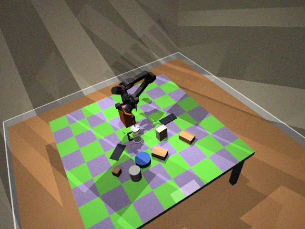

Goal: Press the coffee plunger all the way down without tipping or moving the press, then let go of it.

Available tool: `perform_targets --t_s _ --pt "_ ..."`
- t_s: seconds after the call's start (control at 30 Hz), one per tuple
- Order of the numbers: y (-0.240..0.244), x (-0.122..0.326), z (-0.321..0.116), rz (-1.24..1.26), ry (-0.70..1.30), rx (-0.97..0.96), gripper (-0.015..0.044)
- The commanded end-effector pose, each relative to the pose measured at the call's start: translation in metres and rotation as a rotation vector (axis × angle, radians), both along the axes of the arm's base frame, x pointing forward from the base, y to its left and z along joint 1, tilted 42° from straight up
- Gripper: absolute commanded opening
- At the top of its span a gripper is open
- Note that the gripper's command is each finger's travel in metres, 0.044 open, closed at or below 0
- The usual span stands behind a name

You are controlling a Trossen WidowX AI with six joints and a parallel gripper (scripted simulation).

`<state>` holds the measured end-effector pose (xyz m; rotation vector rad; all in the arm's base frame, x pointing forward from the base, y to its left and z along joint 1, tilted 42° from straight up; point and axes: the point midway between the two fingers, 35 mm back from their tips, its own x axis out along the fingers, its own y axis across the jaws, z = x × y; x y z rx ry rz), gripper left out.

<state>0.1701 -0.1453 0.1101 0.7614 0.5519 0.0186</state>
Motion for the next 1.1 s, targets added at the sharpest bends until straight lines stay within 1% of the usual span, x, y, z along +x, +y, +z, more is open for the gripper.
perform_targets --t_s 0.0,0.8,1.07 --pt "0.003 0.003 -0.002 0.002 -0.003 -0.005 0.0440" --pt "0.011 0.035 -0.017 0.001 -0.009 -0.005 0.0440" --pt "0.011 0.035 -0.017 0.001 -0.009 -0.005 0.0230"
